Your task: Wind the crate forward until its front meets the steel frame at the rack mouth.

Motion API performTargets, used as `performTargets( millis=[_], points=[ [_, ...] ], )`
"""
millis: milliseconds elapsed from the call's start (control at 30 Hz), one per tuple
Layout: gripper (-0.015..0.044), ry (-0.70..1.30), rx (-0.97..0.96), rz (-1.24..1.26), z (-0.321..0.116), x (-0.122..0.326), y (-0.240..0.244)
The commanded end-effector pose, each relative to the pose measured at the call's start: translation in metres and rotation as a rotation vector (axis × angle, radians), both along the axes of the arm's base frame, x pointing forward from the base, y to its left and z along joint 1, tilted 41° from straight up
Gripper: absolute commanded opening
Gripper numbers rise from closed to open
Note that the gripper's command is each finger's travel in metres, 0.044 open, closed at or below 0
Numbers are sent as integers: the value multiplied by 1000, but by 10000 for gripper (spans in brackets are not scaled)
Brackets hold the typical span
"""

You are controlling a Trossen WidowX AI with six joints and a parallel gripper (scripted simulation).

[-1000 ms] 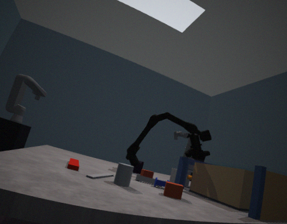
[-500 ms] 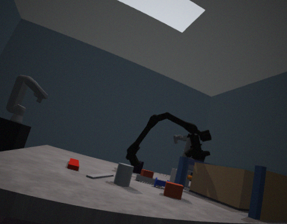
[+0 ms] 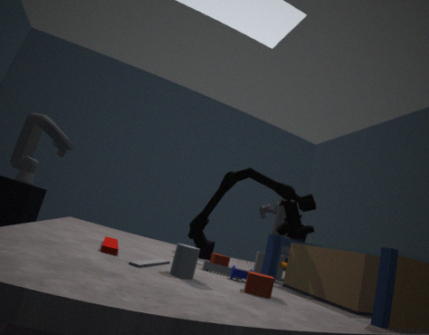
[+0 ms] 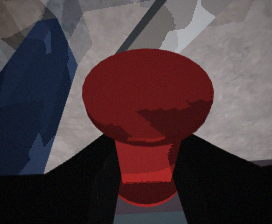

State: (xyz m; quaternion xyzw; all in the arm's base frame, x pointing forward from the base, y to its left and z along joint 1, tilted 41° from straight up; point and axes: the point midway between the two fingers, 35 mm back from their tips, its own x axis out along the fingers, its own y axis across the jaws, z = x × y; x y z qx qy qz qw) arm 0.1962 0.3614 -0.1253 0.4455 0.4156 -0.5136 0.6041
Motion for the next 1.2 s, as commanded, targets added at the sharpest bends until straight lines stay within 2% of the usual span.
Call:
performTargets(
  millis=[0, 467, 1167],
  points=[
    [0, 53, -1, 25, -10, -26, 5],
    [0, 53, -1, 25, -10, -26, 5],
    [0, 55, 0, 25, -15, -51, 8]
  ],
)
